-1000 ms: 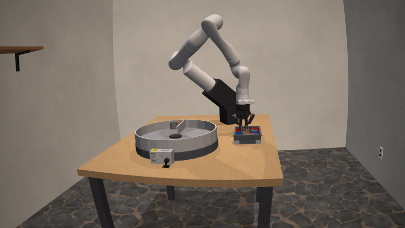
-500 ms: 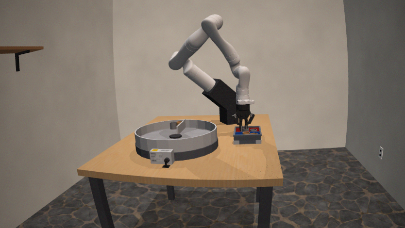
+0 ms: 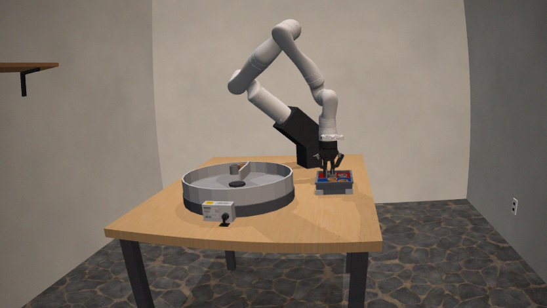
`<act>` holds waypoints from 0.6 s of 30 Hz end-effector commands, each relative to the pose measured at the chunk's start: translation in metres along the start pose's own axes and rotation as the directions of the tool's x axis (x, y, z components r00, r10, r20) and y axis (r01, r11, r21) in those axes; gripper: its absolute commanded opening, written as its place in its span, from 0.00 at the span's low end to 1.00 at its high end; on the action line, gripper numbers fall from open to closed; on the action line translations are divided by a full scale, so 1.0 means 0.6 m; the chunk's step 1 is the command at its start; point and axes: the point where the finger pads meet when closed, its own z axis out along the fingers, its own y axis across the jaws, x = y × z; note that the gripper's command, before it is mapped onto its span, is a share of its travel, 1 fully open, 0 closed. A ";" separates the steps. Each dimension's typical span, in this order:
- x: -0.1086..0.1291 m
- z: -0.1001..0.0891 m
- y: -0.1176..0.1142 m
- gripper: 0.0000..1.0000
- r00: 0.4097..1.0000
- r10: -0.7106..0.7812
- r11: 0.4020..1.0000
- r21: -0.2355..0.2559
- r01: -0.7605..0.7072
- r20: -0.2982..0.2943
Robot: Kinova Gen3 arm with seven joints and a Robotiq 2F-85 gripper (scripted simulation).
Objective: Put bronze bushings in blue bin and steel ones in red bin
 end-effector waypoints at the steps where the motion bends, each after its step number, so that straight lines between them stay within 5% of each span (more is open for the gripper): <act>1: 0.001 -0.003 -0.001 0.19 1.000 0.000 1.000 0.001 0.000 -0.001; 18: 0.000 -0.015 0.000 0.19 1.000 -0.005 1.000 -0.001 0.005 -0.002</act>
